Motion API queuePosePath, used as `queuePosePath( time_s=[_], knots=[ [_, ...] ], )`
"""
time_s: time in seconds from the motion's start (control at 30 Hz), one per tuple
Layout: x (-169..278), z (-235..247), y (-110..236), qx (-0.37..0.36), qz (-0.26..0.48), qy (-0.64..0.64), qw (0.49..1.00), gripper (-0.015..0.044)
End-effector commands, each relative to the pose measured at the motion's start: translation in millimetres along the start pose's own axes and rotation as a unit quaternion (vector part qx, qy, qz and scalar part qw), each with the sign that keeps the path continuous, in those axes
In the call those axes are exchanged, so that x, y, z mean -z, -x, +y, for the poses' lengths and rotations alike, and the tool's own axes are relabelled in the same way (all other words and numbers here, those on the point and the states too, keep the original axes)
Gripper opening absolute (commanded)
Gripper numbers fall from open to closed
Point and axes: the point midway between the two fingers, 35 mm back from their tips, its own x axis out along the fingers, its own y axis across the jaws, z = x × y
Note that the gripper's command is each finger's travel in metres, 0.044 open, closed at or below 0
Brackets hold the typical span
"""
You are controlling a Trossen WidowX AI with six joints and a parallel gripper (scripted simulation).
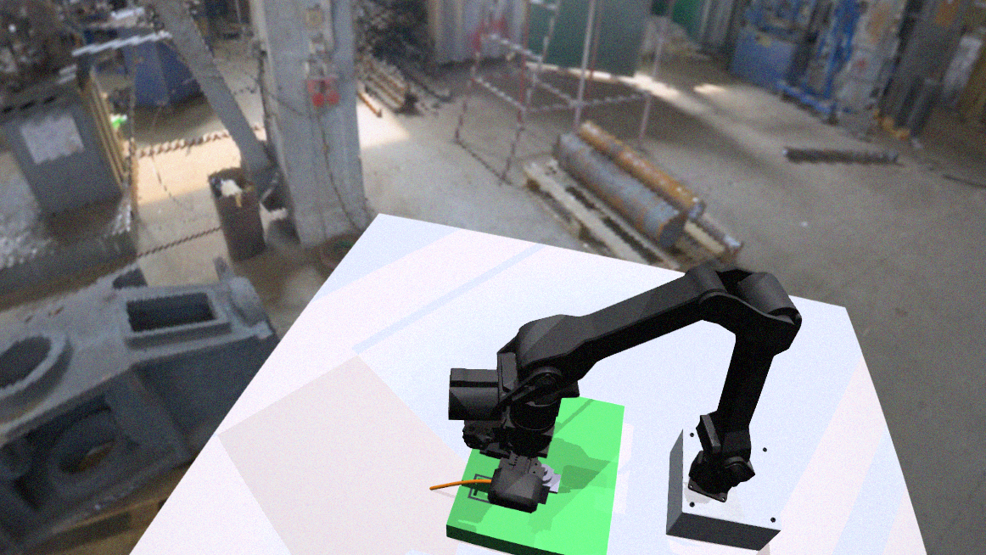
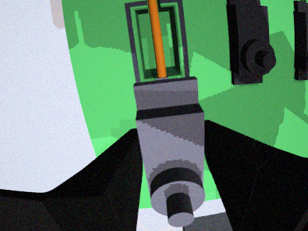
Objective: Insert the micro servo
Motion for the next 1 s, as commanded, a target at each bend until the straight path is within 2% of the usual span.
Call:
queuePosePath(
  time_s=[0.0, 0.37, 0.97],
  knots=[
    [-15.1, -1.0, 1.4, 0.002, -0.003, 0.001, 1.0, 0.0],
    [-52.1, -1.2, 2.1, 0.002, -0.005, 0.001, 1.0, 0.0],
    [-53.1, -1.5, -17.9, 0.003, -0.005, 0.001, 1.0, 0.0]
  ],
)
